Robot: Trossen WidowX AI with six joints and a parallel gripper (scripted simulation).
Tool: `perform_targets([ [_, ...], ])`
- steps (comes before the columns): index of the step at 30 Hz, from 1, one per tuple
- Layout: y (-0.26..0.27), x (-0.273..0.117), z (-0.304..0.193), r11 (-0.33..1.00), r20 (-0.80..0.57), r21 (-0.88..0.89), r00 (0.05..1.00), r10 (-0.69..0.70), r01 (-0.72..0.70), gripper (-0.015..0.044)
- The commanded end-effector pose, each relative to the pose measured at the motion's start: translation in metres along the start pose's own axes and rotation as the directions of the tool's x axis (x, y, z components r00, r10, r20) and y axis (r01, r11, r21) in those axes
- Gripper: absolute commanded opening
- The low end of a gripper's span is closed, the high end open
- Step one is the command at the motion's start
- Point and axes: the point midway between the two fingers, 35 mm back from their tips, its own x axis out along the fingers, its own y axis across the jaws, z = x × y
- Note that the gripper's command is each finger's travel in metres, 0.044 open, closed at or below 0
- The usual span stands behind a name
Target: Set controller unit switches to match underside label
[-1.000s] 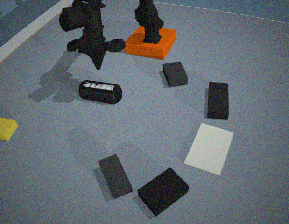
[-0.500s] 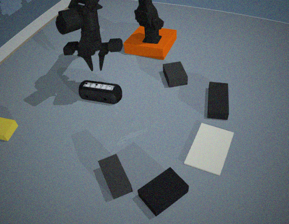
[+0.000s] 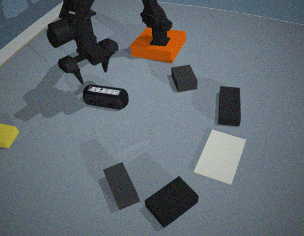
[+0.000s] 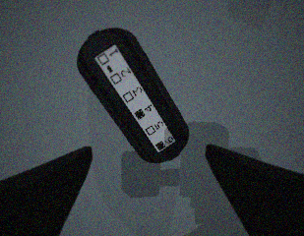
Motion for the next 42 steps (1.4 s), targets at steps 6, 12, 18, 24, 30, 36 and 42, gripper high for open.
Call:
perform_targets([
  [6, -0.024, 0.006, -0.012, 0.841, -0.084, -0.532, 0.994, 0.063, -0.098, 0.044],
  [12, -0.024, 0.006, -0.012, 0.841, -0.084, -0.532, 0.994, 0.063, -0.098, 0.044],
  [18, -0.024, 0.007, -0.012, 0.841, -0.084, -0.532, 0.994, 0.063, -0.098, 0.044],
  [24, -0.025, 0.017, -0.012, 0.841, -0.084, -0.532, 0.994, 0.062, -0.098, 0.044],
  [30, -0.024, 0.027, -0.013, 0.841, -0.084, -0.532, 0.995, 0.062, -0.097, 0.044],
  [36, -0.024, 0.036, -0.014, 0.841, -0.084, -0.532, 0.995, 0.061, -0.097, 0.044],
  [42, -0.023, 0.046, -0.015, 0.841, -0.084, -0.532, 0.995, 0.061, -0.096, 0.044],
])
